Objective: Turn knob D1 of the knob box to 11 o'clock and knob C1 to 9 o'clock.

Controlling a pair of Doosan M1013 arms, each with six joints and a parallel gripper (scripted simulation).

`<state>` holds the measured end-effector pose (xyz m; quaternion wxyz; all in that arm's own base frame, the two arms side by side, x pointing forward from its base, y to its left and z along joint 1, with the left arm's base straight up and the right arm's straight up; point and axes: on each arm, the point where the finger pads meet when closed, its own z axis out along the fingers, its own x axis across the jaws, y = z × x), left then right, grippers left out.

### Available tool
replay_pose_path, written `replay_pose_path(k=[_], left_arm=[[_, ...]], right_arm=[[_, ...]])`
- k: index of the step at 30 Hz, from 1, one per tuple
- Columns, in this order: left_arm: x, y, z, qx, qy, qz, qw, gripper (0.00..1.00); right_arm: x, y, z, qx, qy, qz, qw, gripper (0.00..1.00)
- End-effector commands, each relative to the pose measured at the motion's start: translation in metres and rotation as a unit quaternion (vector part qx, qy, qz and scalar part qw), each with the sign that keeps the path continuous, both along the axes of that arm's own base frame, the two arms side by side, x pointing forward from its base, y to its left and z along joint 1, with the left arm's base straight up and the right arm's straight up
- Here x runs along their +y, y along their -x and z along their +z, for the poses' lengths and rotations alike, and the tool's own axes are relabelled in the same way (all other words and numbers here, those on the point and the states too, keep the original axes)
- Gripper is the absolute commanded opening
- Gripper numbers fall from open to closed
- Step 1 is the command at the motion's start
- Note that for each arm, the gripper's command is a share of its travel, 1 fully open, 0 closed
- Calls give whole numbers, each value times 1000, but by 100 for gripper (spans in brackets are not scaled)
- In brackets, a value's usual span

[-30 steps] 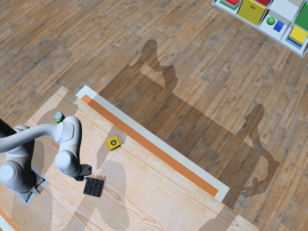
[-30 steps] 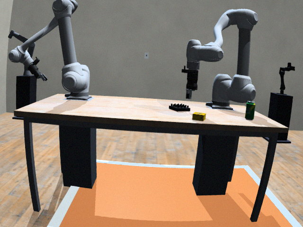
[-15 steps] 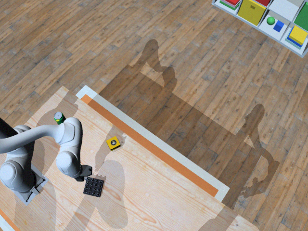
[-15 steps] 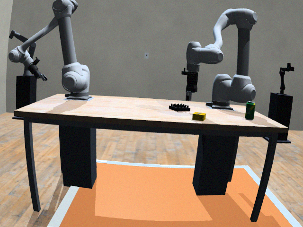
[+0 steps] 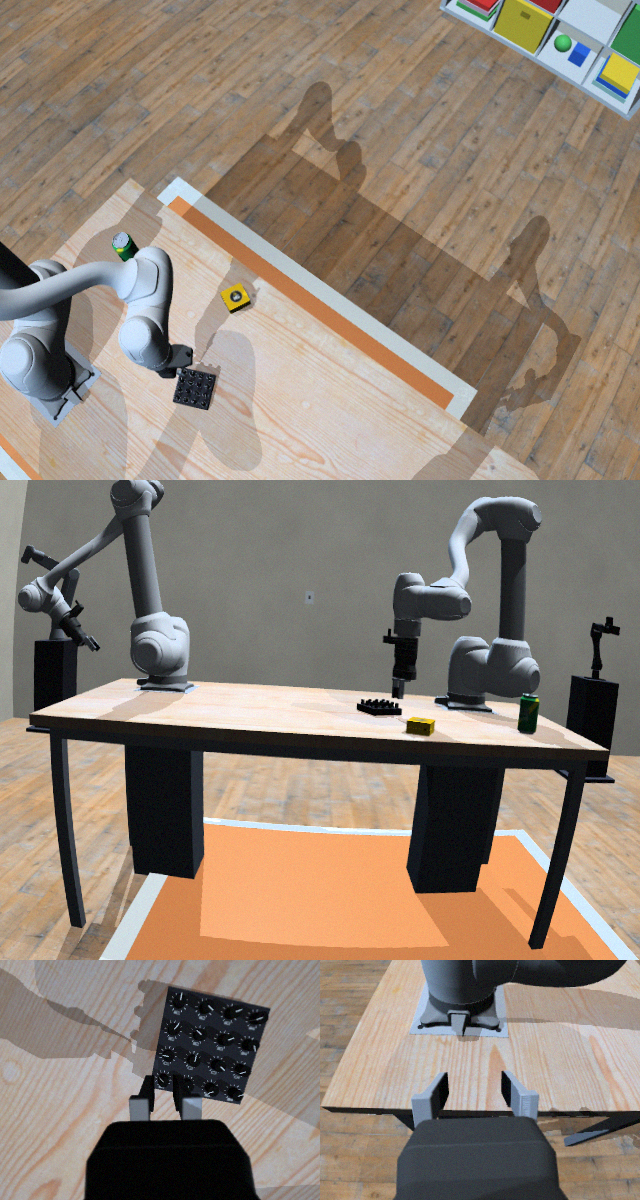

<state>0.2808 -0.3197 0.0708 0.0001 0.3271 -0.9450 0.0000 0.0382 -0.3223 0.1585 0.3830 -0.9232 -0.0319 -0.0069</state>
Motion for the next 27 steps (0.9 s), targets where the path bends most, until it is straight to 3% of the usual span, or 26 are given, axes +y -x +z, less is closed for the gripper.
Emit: replay_pose_path(k=[1,27], left_arm=[[0,0,-3,0,0,0,1000,46],[0,0,-9,0,0,0,1000,46]], right_arm=[[0,0,0,0,0,0,1000,100],[0,0,0,0,0,0,1000,100]])
